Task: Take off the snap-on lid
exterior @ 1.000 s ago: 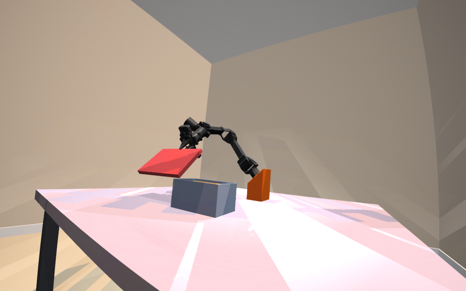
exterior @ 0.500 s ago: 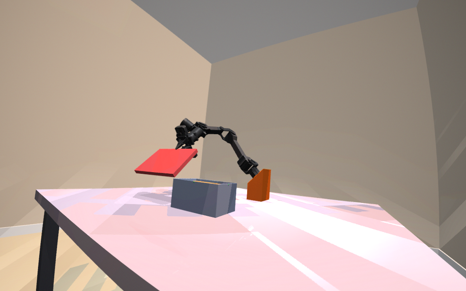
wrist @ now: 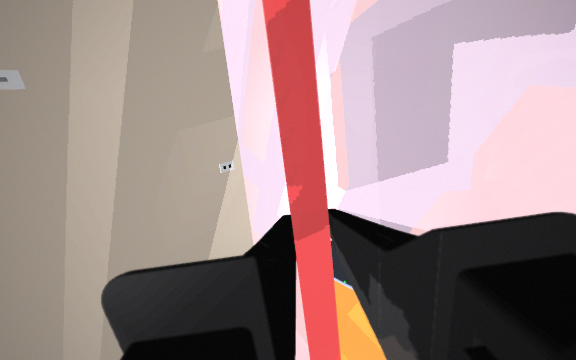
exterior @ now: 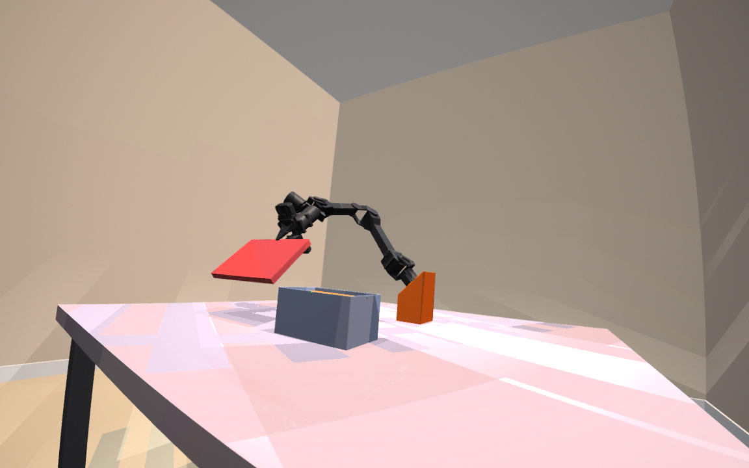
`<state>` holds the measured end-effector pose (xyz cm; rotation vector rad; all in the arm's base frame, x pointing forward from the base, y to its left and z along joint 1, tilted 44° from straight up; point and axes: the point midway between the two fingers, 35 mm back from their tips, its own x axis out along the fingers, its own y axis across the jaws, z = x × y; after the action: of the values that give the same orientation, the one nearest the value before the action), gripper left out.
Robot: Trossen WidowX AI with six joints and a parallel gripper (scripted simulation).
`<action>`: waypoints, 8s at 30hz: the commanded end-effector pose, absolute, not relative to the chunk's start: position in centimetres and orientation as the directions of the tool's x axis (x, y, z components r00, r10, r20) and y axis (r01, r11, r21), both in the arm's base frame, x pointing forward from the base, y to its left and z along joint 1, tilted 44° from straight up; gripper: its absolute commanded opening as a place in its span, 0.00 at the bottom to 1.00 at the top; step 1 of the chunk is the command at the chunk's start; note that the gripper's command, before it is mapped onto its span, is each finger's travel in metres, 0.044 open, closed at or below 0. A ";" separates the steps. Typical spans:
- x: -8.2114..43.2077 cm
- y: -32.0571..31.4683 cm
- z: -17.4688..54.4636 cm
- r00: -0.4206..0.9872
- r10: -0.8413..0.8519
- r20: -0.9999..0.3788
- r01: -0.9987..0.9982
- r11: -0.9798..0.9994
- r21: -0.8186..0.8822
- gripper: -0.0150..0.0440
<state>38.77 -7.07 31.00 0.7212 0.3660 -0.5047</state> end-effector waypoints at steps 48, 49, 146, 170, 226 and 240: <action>39.1 -10.2 29.8 0.831 -0.302 -0.468 0.538 0.650 0.537 0.25; 39.1 -10.2 29.8 0.831 -0.302 -0.468 0.538 0.650 0.537 0.25; 40.0 -15.6 24.3 0.831 -0.304 -0.466 0.538 0.652 0.534 0.25; 40.3 -16.9 23.0 0.831 -0.305 -0.466 0.538 0.653 0.533 0.25; 40.8 -20.0 19.8 0.830 -0.306 -0.466 0.539 0.654 0.531 0.25; 41.0 -20.0 20.6 0.831 -0.306 -0.466 0.538 0.654 0.531 0.52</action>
<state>40.95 -19.95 20.25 0.7133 0.3515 -0.4835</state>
